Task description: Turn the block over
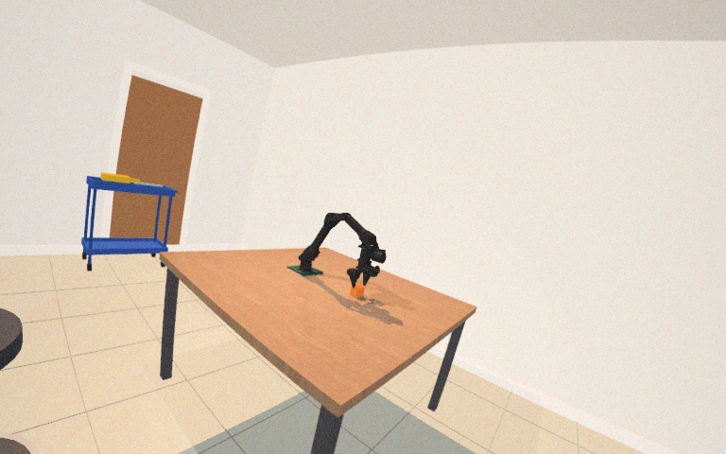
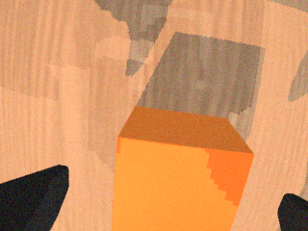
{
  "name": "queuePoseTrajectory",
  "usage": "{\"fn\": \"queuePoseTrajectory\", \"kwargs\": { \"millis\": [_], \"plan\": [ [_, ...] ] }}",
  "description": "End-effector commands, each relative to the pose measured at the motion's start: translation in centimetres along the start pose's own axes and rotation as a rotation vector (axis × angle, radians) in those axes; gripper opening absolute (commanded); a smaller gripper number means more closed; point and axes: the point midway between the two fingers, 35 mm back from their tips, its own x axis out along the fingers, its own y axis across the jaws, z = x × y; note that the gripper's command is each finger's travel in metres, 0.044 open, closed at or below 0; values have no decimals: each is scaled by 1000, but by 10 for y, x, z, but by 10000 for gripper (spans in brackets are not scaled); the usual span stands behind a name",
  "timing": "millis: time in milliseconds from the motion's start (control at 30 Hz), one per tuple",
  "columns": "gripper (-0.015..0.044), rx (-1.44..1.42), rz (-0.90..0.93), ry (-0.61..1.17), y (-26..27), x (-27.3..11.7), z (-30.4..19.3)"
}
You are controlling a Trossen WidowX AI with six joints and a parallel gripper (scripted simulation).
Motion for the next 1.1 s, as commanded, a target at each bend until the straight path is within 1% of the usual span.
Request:
{"fn": "queuePoseTrajectory", "kwargs": {
  "millis": [0,267,533,1067],
  "plan": [
    [440,-5,3,18,0,12,-3],
    [440,-5,3,19,0,20,-4],
    [230,-5,3,19,0,20,-4],
    [123,-5,3,19,0,20,-4]
  ]
}}
